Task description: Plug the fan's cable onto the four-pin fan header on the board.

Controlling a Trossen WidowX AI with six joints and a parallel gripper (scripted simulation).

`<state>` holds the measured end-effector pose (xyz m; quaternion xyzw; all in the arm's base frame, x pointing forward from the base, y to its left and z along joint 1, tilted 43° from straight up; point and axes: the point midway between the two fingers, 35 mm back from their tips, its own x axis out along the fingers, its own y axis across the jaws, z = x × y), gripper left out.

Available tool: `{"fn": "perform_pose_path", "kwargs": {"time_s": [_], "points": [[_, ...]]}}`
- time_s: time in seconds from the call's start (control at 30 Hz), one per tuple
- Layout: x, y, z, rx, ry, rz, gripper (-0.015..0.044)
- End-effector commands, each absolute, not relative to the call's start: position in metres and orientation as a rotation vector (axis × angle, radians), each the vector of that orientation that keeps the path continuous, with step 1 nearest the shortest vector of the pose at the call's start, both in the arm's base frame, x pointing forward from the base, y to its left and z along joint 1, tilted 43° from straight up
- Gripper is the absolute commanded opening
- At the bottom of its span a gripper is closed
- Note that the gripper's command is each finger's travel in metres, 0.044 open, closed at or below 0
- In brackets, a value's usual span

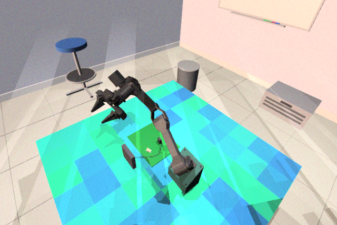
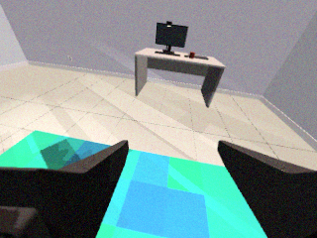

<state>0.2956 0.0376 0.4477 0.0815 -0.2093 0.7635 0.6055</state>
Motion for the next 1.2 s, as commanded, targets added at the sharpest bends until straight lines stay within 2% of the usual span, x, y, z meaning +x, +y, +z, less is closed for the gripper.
{"fn": "perform_pose_path", "kwargs": {"time_s": [0.0,0.13,0.4,0.53,0.77,0.97,1.17], "points": [[0.296,0.038,0.448,0.189,-0.484,1.766,0.0426],[0.279,0.02,0.461,0.165,-0.518,1.739,0.044],[0.163,-0.015,0.513,-0.12,-0.624,1.61,0.044],[0.105,-0.001,0.522,-0.262,-0.593,1.573,0.044],[0.042,0.06,0.517,-0.53,-0.47,1.477,0.044],[0.031,0.138,0.487,-0.724,-0.243,1.379,0.044],[0.07,0.204,0.434,-0.863,0.048,1.267,0.044]]}}
